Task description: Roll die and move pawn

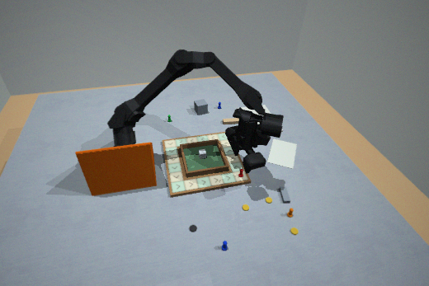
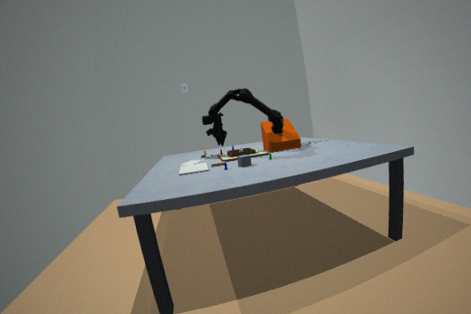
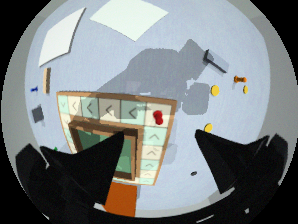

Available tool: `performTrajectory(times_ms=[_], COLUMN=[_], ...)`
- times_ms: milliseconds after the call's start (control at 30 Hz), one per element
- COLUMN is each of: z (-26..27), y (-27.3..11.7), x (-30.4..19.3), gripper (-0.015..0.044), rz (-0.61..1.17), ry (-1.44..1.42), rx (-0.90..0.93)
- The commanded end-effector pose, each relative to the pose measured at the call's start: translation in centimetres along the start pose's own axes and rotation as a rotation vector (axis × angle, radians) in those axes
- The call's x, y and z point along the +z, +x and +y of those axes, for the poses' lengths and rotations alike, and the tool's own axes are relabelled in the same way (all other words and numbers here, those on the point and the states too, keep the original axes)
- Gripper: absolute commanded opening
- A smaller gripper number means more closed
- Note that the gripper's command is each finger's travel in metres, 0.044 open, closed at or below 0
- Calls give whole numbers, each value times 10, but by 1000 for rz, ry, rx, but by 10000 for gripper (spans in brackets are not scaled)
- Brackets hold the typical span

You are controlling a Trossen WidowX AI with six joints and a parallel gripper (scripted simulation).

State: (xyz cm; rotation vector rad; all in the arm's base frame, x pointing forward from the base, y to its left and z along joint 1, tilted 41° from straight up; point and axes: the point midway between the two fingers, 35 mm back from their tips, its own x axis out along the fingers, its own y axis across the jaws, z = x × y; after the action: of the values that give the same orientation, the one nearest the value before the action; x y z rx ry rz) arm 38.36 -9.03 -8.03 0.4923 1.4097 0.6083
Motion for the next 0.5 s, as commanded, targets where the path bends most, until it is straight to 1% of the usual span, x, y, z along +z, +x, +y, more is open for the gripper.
performTrajectory(times_ms=[0, 200, 367, 400, 467], z=[3, 43, 81, 56, 56], y=[-22, -64, -83, -71, -71], x=[-4, -60, -116, -76, -76], gripper=[440, 440, 440, 440, 440], rz=[-6, -3, 0, -6, -6], ry=[-2, 39, 74, 50, 50], rx=[-10, -14, -13, -13, -13])
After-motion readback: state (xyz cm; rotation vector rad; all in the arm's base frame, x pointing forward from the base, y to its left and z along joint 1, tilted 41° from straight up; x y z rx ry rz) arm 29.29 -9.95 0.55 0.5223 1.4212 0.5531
